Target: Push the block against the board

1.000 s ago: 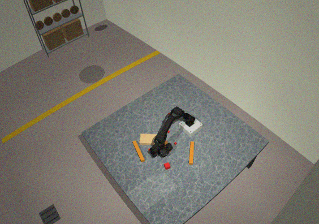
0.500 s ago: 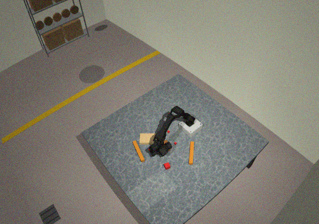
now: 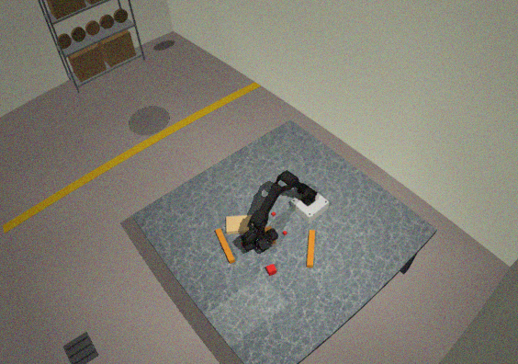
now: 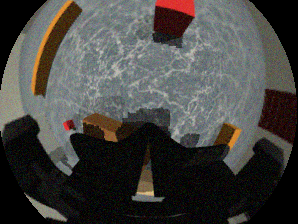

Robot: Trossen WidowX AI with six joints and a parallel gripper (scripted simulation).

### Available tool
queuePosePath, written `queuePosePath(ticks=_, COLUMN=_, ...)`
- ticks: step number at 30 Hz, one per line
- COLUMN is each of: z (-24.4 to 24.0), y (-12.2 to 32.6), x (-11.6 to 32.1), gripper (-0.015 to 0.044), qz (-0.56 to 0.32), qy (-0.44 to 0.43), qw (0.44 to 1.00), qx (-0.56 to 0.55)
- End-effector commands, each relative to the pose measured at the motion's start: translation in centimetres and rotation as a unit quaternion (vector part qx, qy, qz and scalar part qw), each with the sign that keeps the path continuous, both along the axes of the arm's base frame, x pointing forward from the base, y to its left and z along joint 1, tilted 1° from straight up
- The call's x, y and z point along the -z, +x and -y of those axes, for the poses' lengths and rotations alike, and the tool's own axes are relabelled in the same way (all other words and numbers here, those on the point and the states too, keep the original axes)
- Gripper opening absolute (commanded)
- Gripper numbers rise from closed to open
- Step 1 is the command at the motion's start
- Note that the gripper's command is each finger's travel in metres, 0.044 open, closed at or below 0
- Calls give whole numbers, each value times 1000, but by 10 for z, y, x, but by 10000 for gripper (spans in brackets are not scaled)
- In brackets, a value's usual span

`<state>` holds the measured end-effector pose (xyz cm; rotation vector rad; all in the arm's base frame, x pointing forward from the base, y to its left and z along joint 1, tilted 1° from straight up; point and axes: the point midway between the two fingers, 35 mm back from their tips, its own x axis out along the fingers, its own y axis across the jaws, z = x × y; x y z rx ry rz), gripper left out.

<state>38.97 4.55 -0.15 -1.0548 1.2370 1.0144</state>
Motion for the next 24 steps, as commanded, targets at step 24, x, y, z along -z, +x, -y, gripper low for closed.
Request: queuePosePath(ticks=24, z=30, y=-12, x=6, gripper=0, qz=-10, qy=-7, qw=1000, qx=2)
